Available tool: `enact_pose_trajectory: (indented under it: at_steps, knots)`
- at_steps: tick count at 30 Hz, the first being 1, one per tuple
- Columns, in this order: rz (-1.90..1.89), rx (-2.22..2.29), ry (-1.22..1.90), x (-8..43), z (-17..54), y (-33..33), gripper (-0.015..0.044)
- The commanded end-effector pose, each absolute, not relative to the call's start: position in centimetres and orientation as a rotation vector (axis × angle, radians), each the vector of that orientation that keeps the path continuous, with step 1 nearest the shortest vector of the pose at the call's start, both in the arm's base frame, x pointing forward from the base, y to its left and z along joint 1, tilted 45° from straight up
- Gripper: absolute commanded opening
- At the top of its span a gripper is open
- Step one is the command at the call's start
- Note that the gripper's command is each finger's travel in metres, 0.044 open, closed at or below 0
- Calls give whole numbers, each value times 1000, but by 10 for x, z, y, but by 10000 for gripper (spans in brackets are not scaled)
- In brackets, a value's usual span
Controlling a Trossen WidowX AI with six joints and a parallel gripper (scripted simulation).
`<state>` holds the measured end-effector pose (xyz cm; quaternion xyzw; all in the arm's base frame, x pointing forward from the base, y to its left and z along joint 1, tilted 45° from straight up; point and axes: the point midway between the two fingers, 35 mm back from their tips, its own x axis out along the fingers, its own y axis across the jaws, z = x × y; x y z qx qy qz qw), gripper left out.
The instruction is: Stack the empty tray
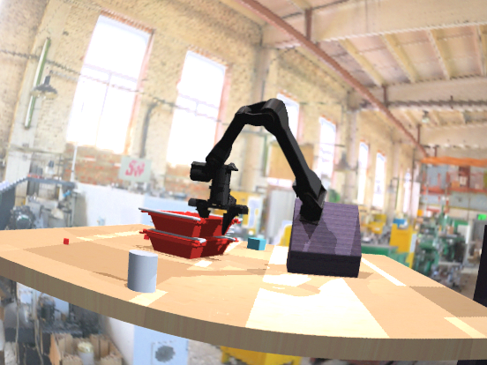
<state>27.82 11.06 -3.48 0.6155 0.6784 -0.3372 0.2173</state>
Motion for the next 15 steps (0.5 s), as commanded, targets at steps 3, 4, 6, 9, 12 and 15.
enact_pose_trajectory:
  at_steps: [3, 4, 6, 9, 12, 15]
  knots:
    - [-937, 1705, 1885, 277, -35, 112, 381]
    - [-937, 1705, 1885, 277, -35, 112, 396]
    - [-937, 1705, 1885, 277, -35, 112, 425]
    - [-934, 1705, 1880, 278, -35, 111, 440]
    - [-934, 1705, 1880, 278, -35, 111, 440]
    - [-935, 1704, 1879, 279, -33, 108, 440]
